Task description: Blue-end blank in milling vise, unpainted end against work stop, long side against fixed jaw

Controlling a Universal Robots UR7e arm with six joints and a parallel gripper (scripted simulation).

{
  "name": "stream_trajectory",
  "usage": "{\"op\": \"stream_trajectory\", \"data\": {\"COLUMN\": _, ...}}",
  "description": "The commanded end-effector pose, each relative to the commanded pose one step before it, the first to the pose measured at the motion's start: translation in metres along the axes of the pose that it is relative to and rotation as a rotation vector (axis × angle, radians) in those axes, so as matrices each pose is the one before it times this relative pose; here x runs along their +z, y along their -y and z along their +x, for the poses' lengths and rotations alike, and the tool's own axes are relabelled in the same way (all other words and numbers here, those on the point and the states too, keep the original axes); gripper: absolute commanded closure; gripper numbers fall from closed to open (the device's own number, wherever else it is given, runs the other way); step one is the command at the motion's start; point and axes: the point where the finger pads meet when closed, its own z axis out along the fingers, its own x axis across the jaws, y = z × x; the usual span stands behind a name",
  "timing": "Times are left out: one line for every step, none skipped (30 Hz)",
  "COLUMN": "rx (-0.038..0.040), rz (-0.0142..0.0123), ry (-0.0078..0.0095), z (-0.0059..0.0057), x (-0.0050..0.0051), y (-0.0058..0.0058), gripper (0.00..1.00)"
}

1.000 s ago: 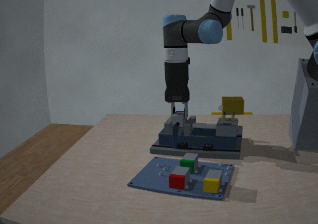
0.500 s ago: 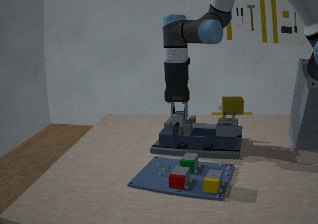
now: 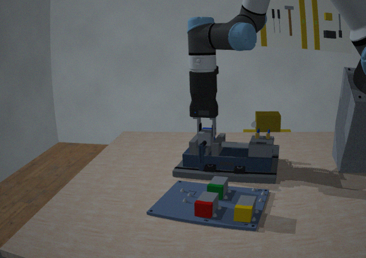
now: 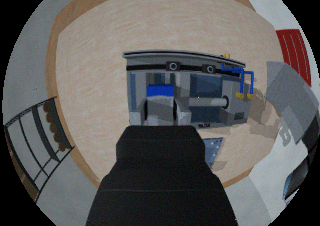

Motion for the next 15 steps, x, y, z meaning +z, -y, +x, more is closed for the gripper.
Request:
{"op": "stream_trajectory", "data": {"rx": -0.00091, "rz": -0.00053, "ry": 0.00076, "z": 0.00087, "x": -0.00033, "y": -0.00147, "gripper": 1.00}}
{"op": "stream_trajectory", "data": {"rx": 0.00000, "rz": 0.00000, "ry": 0.00000, "z": 0.00000, "x": 0.00000, "y": 0.00000, "gripper": 1.00}}
{"op": "stream_trajectory", "data": {"rx": 0.00000, "rz": 0.00000, "ry": 0.00000, "z": 0.00000, "x": 0.00000, "y": 0.00000, "gripper": 1.00}}
{"op": "stream_trajectory", "data": {"rx": 0.00047, "rz": 0.00079, "ry": 0.00076, "z": -0.00136, "x": -0.00017, "y": 0.00152, "gripper": 1.00}}
{"op": "stream_trajectory", "data": {"rx": -0.00012, "rz": -0.00019, "ry": -0.00020, "z": 0.00010, "x": 0.00018, "y": -0.00004, "gripper": 1.00}}
{"op": "stream_trajectory", "data": {"rx": -0.00012, "rz": -0.00019, "ry": -0.00020, "z": 0.00010, "x": 0.00018, "y": -0.00004, "gripper": 1.00}}
{"op": "stream_trajectory", "data": {"rx": -0.00012, "rz": -0.00019, "ry": -0.00020, "z": 0.00010, "x": 0.00018, "y": -0.00004, "gripper": 1.00}}
{"op": "stream_trajectory", "data": {"rx": -0.00012, "rz": -0.00019, "ry": -0.00020, "z": 0.00010, "x": 0.00018, "y": -0.00004, "gripper": 1.00}}
{"op": "stream_trajectory", "data": {"rx": 0.00000, "rz": 0.00000, "ry": 0.00000, "z": 0.00000, "x": 0.00000, "y": 0.00000, "gripper": 1.00}}
{"op": "stream_trajectory", "data": {"rx": 0.00000, "rz": 0.00000, "ry": 0.00000, "z": 0.00000, "x": 0.00000, "y": 0.00000, "gripper": 1.00}}
{"op": "stream_trajectory", "data": {"rx": 0.00000, "rz": 0.00000, "ry": 0.00000, "z": 0.00000, "x": 0.00000, "y": 0.00000, "gripper": 1.00}}
{"op": "stream_trajectory", "data": {"rx": 0.00000, "rz": 0.00000, "ry": 0.00000, "z": 0.00000, "x": 0.00000, "y": 0.00000, "gripper": 1.00}}
{"op": "stream_trajectory", "data": {"rx": 0.00000, "rz": 0.00000, "ry": 0.00000, "z": 0.00000, "x": 0.00000, "y": 0.00000, "gripper": 1.00}}
{"op": "stream_trajectory", "data": {"rx": 0.00000, "rz": 0.00000, "ry": 0.00000, "z": 0.00000, "x": 0.00000, "y": 0.00000, "gripper": 1.00}}
{"op": "stream_trajectory", "data": {"rx": 0.00000, "rz": 0.00000, "ry": 0.00000, "z": 0.00000, "x": 0.00000, "y": 0.00000, "gripper": 1.00}}
